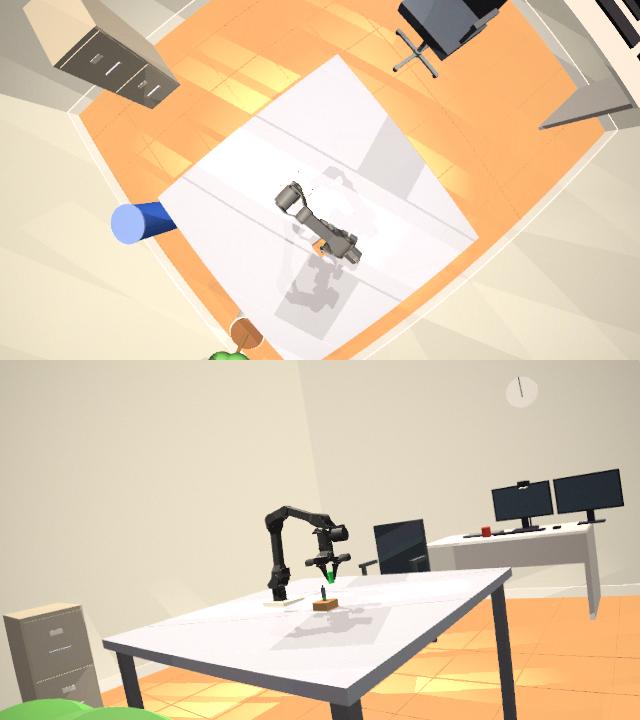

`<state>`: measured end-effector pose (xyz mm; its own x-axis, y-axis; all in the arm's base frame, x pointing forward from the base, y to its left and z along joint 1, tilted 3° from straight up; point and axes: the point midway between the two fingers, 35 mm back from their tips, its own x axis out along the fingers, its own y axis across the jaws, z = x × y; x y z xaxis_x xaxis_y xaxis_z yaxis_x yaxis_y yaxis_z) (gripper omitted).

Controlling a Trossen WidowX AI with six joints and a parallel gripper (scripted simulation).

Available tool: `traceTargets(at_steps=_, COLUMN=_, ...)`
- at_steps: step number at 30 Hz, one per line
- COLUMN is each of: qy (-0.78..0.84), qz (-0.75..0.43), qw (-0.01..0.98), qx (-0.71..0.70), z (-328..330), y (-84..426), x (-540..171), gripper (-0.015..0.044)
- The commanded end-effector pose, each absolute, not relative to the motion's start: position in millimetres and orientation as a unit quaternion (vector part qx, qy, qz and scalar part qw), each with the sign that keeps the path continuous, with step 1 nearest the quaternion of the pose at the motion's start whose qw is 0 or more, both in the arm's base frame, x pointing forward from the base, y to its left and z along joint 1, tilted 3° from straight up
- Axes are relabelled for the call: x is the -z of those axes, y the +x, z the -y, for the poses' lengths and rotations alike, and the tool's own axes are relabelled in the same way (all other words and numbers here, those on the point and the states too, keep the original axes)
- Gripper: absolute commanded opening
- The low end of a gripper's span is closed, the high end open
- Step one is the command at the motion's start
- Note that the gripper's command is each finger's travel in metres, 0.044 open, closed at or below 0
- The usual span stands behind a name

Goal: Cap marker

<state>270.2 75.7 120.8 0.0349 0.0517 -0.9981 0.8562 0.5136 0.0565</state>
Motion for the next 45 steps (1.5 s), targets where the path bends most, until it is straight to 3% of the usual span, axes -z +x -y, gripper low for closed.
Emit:
traceTargets(at_steps=1, qy=0.369, qz=-0.615, qw=0.616, qx=0.325, z=-66, y=280, x=-124, gripper=0.0000)
traceTargets(at_steps=32, qy=0.367, qz=-0.612, qw=0.619, qx=0.327, z=34, y=327, x=-152, gripper=0.0000)
traceTargets(at_steps=45, qy=0.367, qz=-0.612, qw=0.619, qx=0.327, z=36, y=328, x=-145, gripper=0.0000)
